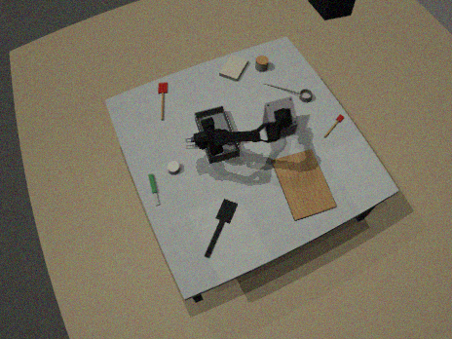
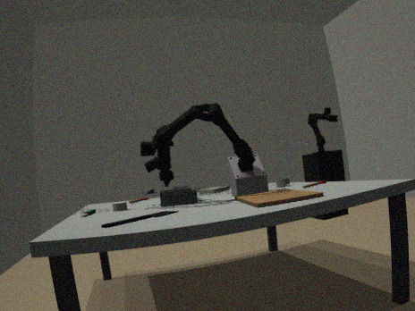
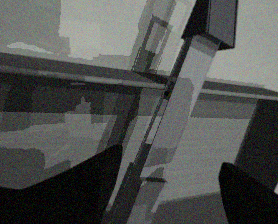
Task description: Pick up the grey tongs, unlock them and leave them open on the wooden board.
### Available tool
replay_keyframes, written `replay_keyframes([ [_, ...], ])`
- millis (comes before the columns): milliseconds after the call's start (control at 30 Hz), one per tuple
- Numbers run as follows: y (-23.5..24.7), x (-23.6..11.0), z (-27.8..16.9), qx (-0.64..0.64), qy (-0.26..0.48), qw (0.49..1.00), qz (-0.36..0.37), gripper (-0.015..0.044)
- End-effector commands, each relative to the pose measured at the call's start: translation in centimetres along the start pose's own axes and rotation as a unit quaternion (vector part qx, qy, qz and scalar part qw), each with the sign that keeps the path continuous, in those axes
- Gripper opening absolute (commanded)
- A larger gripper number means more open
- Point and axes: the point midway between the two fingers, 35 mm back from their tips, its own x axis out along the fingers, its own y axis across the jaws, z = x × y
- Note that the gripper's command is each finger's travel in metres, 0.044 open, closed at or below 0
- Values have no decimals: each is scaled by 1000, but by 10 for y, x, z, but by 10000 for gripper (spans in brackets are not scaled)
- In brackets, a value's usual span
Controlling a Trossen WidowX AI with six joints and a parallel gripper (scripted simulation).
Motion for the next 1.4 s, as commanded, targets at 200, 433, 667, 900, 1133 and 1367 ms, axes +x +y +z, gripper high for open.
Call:
replay_keyframes([
  [200,1,15,1,1,1,1000,3,260],
  [433,1,27,2,1,1,1000,3,260],
  [667,1,38,2,1,1,1000,3,260],
  [900,1,50,2,1,1,1000,3,260],
  [1133,1,61,1,1,1,1000,3,260],
  [1367,1,73,0,1,1,1000,3,260],
])
